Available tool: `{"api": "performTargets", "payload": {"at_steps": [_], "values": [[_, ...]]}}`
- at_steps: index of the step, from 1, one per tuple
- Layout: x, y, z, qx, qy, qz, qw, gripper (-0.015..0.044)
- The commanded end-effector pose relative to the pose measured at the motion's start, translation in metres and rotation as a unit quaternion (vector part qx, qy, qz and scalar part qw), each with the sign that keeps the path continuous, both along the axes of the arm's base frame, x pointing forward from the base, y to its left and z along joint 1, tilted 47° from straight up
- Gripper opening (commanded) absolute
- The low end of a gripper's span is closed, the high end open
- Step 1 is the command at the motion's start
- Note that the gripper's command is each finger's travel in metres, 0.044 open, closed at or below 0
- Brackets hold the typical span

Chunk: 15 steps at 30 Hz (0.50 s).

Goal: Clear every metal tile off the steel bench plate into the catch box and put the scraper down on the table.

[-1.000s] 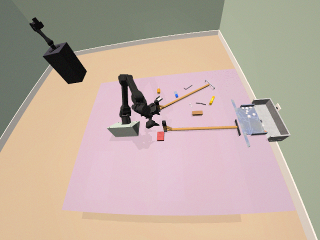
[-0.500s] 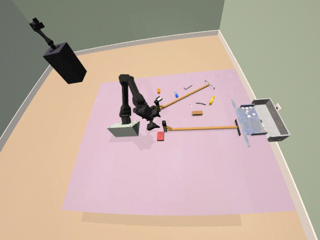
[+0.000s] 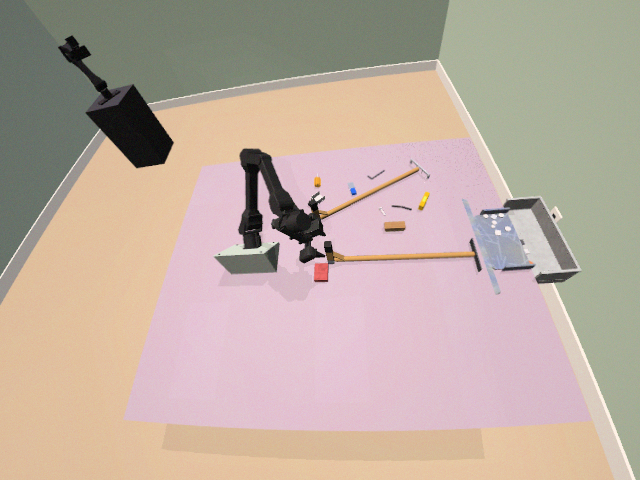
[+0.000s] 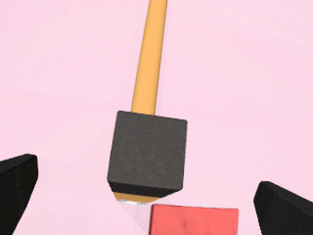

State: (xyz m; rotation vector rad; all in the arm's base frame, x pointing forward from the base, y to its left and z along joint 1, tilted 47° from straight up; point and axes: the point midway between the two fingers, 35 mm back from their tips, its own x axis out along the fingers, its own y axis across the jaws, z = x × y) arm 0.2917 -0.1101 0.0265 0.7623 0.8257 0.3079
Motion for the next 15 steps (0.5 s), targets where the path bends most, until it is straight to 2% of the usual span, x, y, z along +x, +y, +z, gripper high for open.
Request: {"api": "performTargets", "payload": {"at_steps": [1, 15], "values": [[0.003, 0.006, -0.008, 0.004, 0.008, 0.0, 1.0, 0.044], [0.018, 0.018, -0.02, 0.004, 0.007, 0.0, 1.0, 0.044]]}}
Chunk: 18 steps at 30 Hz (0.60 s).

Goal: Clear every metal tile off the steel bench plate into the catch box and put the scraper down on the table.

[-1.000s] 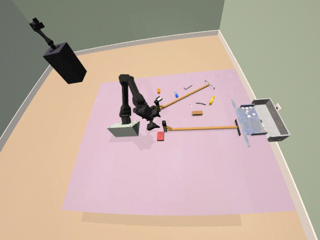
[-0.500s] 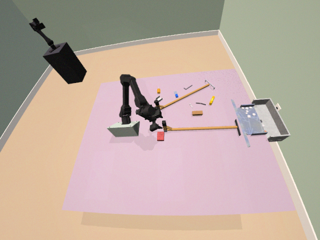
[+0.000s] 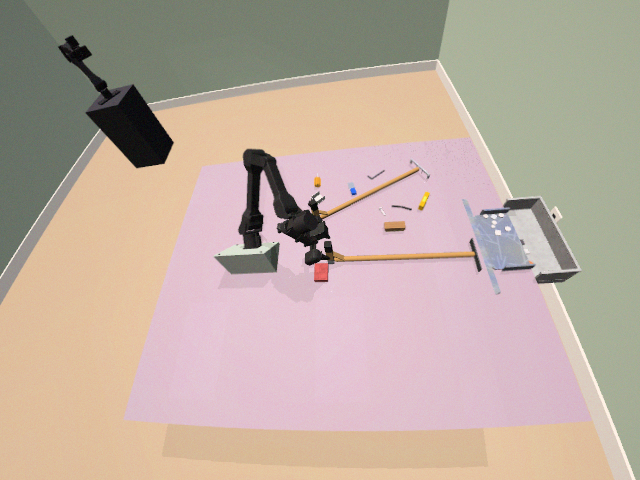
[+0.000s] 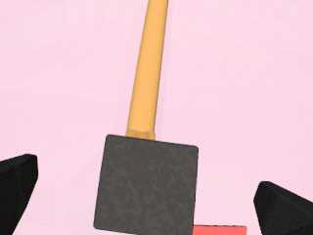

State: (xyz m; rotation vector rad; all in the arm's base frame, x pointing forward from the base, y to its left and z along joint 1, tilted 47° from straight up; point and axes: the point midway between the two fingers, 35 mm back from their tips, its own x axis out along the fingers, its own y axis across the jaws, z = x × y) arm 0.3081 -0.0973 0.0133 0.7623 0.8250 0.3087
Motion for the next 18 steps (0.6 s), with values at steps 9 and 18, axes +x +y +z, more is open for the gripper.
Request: {"api": "performTargets", "payload": {"at_steps": [9, 18], "values": [[0.011, 0.015, -0.013, 0.006, 0.005, 0.0, 1.0, 0.044], [0.018, 0.023, -0.018, 0.008, 0.002, -0.001, 1.0, 0.044]]}}
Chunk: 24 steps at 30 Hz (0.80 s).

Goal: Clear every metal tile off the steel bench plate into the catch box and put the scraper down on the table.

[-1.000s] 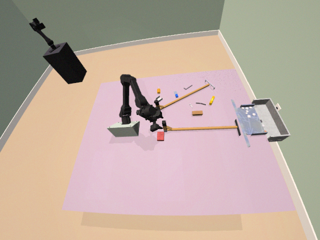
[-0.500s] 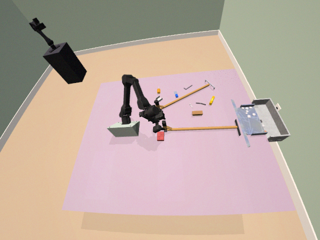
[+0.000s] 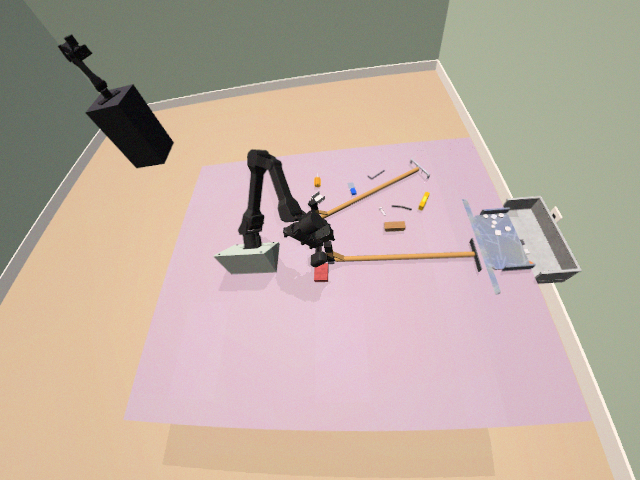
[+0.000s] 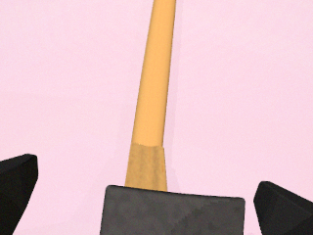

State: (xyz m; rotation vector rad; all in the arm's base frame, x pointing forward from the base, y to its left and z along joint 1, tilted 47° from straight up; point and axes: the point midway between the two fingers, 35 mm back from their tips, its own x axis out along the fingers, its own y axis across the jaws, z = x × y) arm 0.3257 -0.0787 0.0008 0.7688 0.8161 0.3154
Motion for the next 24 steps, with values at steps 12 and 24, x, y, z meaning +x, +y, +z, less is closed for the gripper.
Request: {"api": "performTargets", "payload": {"at_steps": [12, 24], "values": [[0.0007, 0.0016, -0.0009, 0.001, 0.0, 0.0, 1.0, 0.0177], [0.0007, 0.0014, -0.0008, 0.001, 0.0, 0.0, 1.0, 0.0]]}}
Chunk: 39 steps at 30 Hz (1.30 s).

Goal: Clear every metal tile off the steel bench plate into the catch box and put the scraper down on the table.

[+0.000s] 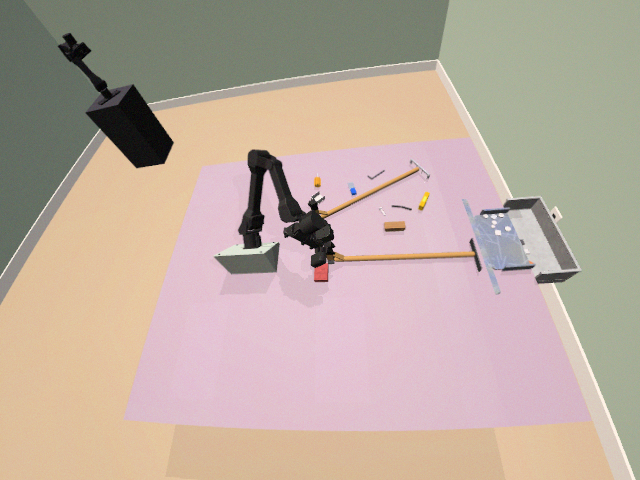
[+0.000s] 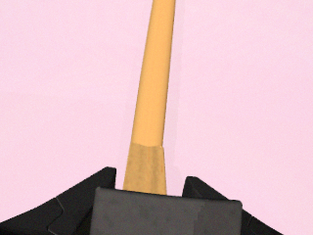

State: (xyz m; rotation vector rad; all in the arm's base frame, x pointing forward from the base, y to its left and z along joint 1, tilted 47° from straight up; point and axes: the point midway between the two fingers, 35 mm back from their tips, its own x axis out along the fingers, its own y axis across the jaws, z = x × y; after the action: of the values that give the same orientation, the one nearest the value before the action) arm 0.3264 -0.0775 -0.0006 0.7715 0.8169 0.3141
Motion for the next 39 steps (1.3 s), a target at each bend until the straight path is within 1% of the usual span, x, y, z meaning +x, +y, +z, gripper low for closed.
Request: {"api": "performTargets", "payload": {"at_steps": [1, 10, 39], "values": [[0.0, 0.0, 0.001, 0.0, -0.001, 0.001, 1.0, 0.0], [0.0, 0.001, 0.003, 0.002, -0.001, 0.001, 1.0, 0.0], [-0.001, 0.026, 0.033, 0.002, -0.004, 0.006, 1.0, 0.0]]}}
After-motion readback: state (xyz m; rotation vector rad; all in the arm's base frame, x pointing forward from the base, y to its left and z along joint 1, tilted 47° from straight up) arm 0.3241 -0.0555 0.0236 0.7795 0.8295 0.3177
